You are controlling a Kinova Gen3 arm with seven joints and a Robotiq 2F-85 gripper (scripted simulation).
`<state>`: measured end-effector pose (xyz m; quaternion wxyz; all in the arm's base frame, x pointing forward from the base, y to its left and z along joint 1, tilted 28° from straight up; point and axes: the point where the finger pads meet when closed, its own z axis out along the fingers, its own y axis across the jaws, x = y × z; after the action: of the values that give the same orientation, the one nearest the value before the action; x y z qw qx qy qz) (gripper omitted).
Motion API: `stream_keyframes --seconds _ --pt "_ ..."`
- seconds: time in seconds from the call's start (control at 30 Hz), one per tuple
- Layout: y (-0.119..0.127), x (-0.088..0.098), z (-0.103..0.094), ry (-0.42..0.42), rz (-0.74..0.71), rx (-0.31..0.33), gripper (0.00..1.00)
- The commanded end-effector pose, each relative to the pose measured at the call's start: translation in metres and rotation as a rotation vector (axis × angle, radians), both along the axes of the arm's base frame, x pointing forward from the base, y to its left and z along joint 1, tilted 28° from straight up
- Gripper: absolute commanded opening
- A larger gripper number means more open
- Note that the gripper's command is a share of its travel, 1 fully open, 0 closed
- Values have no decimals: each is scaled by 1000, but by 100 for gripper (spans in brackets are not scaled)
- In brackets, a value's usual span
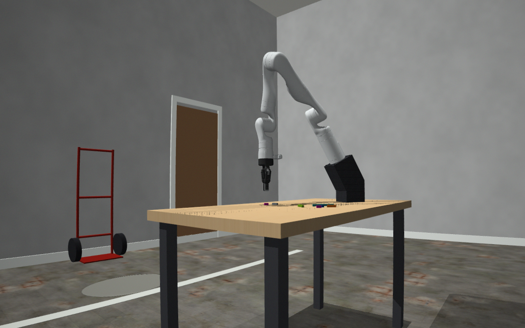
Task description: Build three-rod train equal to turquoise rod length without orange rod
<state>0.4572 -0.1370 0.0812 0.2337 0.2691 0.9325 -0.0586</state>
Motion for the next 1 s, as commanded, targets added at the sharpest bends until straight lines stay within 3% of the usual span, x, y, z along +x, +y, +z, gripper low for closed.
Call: stream_keyframes --seconds 0.0,0.47,0.97 --pt "0 0 0 0 0 0 24" --pt "-2 4 -9 -1 0 0 24" --pt "-8 13 -31 -1 0 0 24"
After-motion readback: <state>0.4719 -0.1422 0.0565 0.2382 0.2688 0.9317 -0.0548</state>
